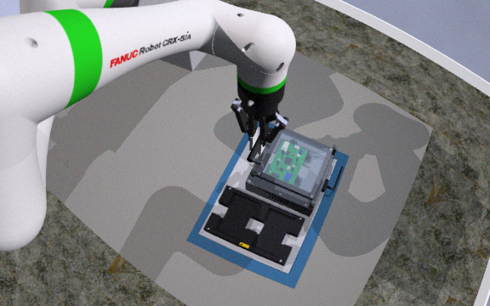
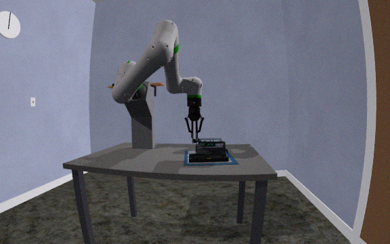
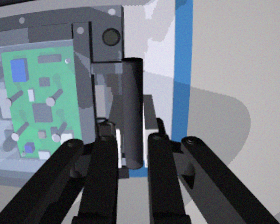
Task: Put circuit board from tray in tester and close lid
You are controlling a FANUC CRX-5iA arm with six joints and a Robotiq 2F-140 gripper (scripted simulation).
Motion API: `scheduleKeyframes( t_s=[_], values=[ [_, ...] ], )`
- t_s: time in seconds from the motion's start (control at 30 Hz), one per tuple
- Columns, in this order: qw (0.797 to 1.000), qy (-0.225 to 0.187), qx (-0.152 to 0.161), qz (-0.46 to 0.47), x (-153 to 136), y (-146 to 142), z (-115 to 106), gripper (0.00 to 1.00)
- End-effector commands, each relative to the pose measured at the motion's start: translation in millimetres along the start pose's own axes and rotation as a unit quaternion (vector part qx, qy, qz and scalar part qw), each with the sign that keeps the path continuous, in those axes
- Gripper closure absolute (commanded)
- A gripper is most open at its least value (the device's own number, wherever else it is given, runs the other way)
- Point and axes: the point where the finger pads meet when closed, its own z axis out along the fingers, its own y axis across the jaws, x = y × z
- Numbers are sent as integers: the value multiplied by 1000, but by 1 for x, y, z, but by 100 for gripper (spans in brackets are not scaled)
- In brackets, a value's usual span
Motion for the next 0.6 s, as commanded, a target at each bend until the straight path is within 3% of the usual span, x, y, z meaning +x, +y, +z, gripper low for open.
scheduleKeyframes(
  t_s=[0.0,0.57],
  values=[
    [1000,0,0,0,0,0,0,100],
    [1000,0,0,0,0,0,3,100]
  ],
)
